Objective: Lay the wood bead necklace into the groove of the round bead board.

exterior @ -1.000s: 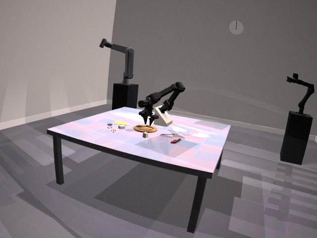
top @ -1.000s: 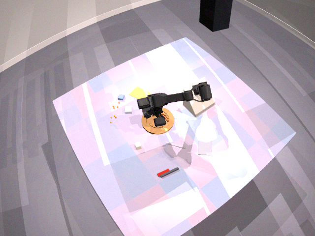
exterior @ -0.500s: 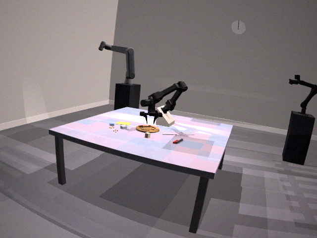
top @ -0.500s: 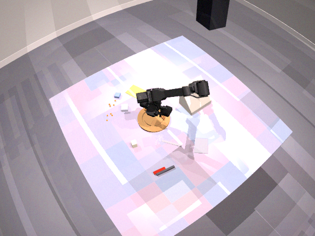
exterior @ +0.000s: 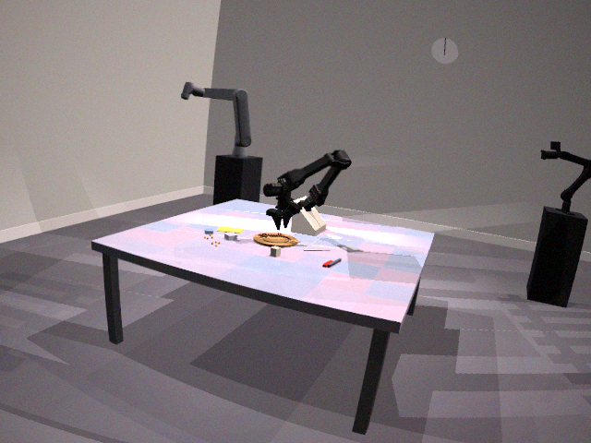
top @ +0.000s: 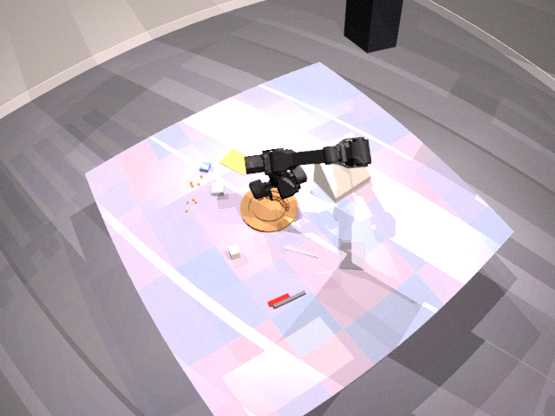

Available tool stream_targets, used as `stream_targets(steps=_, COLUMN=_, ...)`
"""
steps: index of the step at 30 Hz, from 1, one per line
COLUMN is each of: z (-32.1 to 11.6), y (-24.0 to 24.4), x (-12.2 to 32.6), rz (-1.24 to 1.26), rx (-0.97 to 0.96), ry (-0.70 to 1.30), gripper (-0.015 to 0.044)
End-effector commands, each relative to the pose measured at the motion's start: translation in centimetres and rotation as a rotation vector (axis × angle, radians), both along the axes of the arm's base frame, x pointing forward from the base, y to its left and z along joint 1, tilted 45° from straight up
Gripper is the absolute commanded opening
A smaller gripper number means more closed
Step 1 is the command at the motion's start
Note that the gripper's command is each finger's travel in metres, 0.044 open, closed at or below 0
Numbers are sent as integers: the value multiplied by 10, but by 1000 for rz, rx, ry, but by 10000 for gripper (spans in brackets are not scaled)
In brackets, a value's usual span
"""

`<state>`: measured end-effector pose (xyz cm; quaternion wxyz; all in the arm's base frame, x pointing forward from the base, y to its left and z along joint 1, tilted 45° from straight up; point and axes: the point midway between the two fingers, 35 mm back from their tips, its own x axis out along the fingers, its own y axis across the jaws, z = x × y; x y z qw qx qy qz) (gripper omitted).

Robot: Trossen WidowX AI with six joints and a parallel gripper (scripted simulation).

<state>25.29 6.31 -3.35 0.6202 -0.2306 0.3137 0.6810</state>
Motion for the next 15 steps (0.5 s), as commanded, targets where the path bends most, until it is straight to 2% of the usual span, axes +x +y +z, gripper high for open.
stream_targets(steps=1, z=0, y=-4, x=-9, rz=129, rx=15, ry=-131, gripper=250)
stream_targets(steps=15, z=-6, y=2, x=-6, rz=128, rx=9, ry=-146, gripper=250)
